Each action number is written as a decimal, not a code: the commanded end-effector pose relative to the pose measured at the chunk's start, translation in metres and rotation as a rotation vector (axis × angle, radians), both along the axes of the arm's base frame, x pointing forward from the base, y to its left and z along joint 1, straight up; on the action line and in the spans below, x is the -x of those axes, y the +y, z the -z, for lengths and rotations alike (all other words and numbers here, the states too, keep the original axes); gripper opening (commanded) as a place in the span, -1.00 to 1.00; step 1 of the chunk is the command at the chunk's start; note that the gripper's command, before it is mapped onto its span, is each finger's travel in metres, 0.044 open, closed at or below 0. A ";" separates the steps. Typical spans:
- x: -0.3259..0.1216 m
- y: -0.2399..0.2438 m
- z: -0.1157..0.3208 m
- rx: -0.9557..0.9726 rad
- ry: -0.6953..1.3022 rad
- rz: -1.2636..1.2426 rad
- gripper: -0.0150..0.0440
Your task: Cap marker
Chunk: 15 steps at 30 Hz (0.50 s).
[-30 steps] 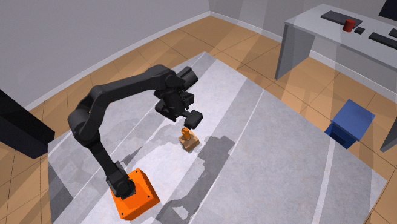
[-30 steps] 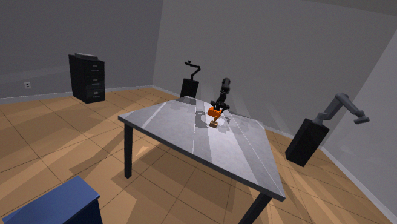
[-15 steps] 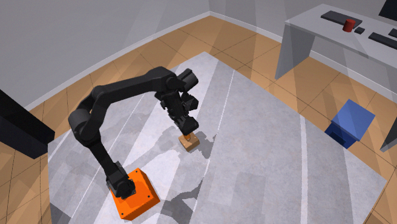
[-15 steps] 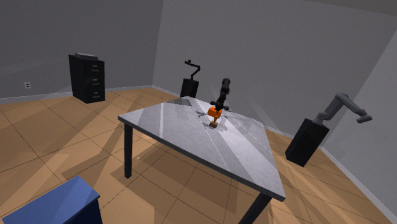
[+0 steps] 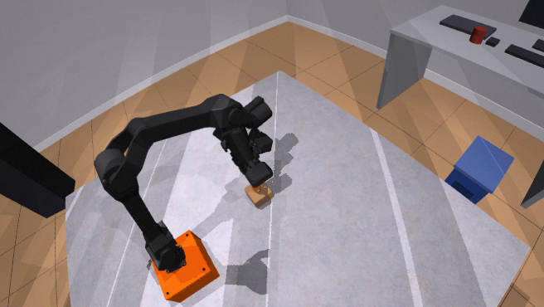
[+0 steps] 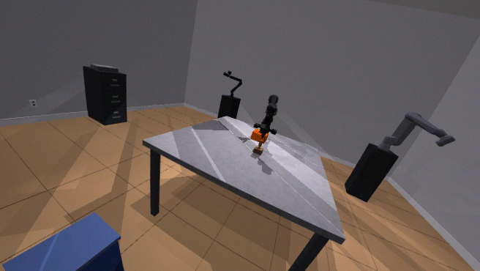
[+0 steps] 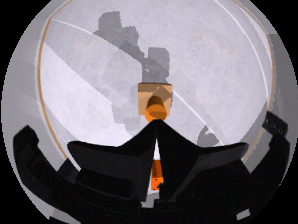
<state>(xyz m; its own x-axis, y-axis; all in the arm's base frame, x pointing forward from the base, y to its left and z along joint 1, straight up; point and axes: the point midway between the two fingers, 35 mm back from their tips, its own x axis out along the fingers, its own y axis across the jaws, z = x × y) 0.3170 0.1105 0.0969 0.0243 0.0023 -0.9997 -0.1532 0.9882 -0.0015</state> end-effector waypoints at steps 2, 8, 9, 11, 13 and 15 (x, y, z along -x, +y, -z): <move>0.000 0.000 0.007 -0.003 0.003 0.004 -0.49; 0.000 0.000 0.016 -0.003 0.003 0.004 -0.49; 0.000 0.000 0.017 -0.003 0.003 0.004 -0.49; 0.000 0.000 0.020 -0.003 0.003 0.004 -0.49; 0.000 0.000 0.022 -0.003 0.003 0.004 -0.49; 0.000 0.000 0.025 -0.003 0.003 0.004 -0.49</move>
<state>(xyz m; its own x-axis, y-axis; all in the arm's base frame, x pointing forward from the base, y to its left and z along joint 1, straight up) 0.3173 0.1106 0.0762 0.0243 0.0023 -0.9997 -0.1532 0.9882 -0.0015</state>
